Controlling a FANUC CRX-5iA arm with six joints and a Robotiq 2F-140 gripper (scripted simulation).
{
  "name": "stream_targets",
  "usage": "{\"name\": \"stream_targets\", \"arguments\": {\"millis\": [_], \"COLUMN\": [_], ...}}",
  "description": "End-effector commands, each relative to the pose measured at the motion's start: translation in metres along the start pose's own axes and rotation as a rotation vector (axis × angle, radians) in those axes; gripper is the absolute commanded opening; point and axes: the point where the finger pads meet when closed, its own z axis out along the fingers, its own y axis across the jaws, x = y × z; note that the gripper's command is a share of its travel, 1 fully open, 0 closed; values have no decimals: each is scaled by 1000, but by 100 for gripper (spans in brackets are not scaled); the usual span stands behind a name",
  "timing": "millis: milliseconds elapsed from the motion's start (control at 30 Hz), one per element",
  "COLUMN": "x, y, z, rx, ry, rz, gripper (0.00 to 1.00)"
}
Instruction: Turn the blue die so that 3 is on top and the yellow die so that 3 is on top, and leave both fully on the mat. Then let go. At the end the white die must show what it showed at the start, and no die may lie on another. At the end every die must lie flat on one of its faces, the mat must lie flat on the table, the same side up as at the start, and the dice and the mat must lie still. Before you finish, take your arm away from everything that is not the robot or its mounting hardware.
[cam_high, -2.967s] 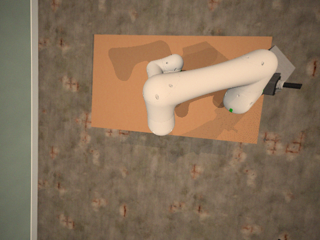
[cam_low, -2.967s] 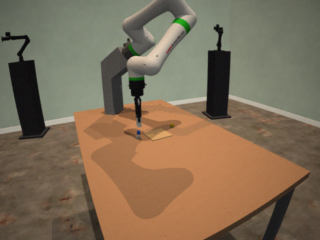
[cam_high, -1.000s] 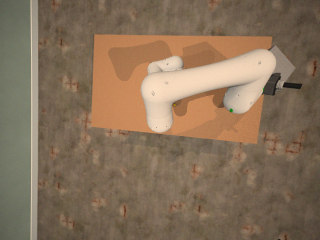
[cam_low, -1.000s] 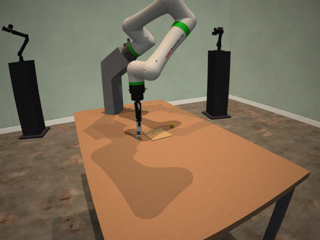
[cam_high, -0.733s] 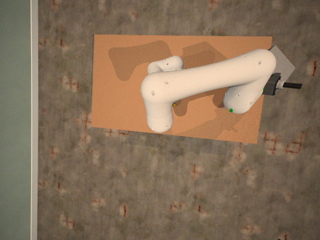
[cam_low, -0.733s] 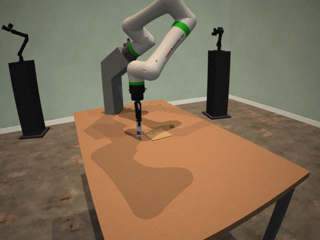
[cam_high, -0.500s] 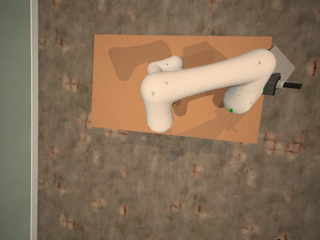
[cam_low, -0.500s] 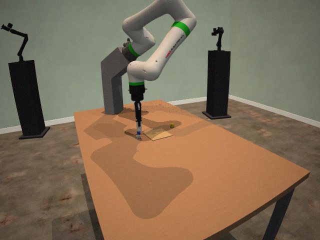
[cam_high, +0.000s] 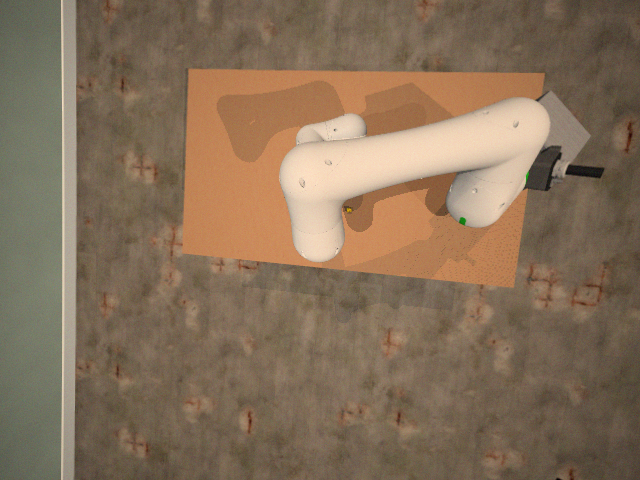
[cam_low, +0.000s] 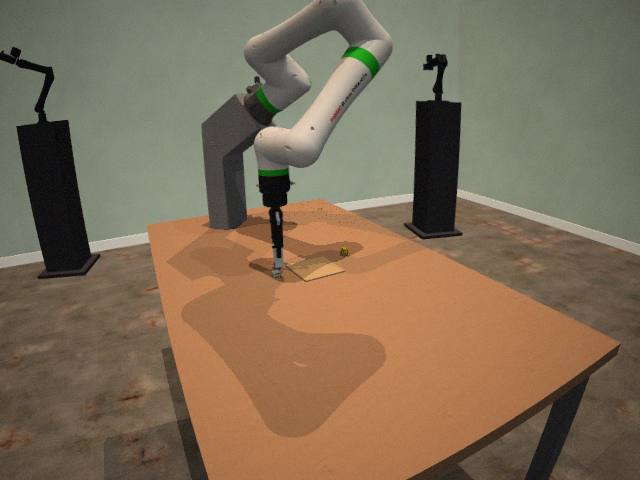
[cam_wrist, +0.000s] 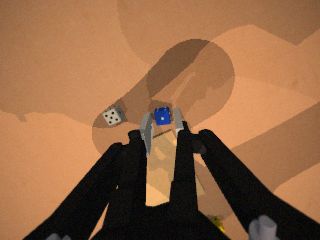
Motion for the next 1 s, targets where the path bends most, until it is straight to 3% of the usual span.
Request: {"name": "stream_targets", "arguments": {"millis": [0,967], "x": [0,0], "y": [0,0], "z": [4,7], "rx": [0,0], "ry": [0,0], "rz": [0,0], "gripper": [21,21]}}
